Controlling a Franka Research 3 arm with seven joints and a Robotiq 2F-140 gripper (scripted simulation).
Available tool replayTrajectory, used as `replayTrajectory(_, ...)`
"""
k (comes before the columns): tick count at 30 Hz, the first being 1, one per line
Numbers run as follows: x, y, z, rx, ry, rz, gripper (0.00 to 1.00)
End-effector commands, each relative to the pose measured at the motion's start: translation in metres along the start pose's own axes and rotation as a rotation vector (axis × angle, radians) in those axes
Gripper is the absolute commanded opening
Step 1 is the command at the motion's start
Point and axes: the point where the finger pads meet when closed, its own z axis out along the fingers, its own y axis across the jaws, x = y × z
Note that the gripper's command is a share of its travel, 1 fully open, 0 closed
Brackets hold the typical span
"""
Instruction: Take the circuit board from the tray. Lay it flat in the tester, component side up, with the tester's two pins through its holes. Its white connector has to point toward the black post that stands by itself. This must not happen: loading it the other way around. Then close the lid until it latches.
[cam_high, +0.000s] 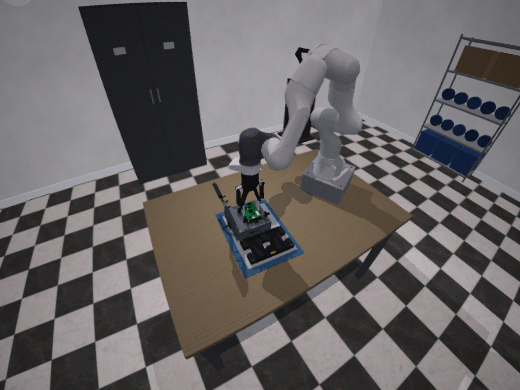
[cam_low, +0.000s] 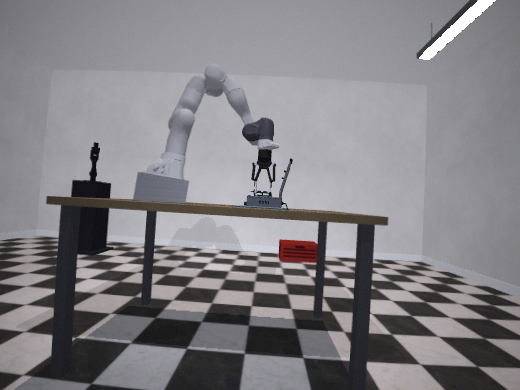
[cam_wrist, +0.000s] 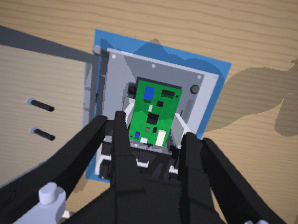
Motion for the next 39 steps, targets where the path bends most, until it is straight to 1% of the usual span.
replayTrajectory(1, -0.0002, -0.0002, -0.0003, 0.002, -0.001, -0.006, 0.46)
replayTrajectory(39, -0.0002, -0.0002, 0.0039, 0.002, -0.001, -0.006, 0.46)
